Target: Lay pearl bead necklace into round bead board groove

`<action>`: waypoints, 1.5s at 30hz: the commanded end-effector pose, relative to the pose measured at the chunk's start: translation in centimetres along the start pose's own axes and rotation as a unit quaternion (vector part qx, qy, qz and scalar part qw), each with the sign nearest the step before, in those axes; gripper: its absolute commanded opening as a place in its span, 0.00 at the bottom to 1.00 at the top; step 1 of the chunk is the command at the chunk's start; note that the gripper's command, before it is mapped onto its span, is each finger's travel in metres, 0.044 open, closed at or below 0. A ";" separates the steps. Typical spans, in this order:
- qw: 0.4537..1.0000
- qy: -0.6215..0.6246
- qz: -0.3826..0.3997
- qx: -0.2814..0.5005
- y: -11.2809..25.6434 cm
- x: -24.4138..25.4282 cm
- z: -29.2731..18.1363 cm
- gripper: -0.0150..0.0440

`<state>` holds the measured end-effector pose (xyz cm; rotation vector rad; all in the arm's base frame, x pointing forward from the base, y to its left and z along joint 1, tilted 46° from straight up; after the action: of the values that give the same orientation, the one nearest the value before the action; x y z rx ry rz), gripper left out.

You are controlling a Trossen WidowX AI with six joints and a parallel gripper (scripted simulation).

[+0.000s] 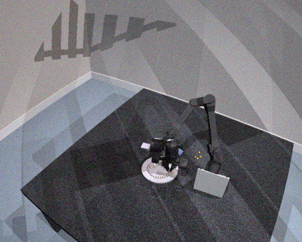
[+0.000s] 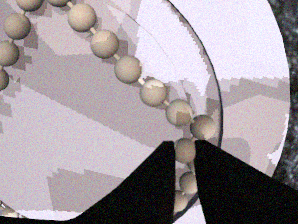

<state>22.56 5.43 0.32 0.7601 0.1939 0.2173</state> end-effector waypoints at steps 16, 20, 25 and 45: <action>1.000 -0.001 0.001 0.000 0.0 0.1 0.0 0.25; 1.000 -0.001 0.001 0.000 0.0 0.1 0.0 0.25; 1.000 0.002 -0.001 -0.002 0.6 -0.1 0.0 0.25; 1.000 0.002 -0.001 -0.003 0.2 -1.0 0.3 0.25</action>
<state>21.84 5.46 1.03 0.7574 0.1916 0.2215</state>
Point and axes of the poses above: the point midway between the two fingers, 35 mm back from their tips, its own y axis back along the fingers, its own x axis across the jaws, z = x × y, the point moved 7 cm from there along y, back along the fingers, and after that the axes turned 1 degree about -y, right-handed, at the moved point
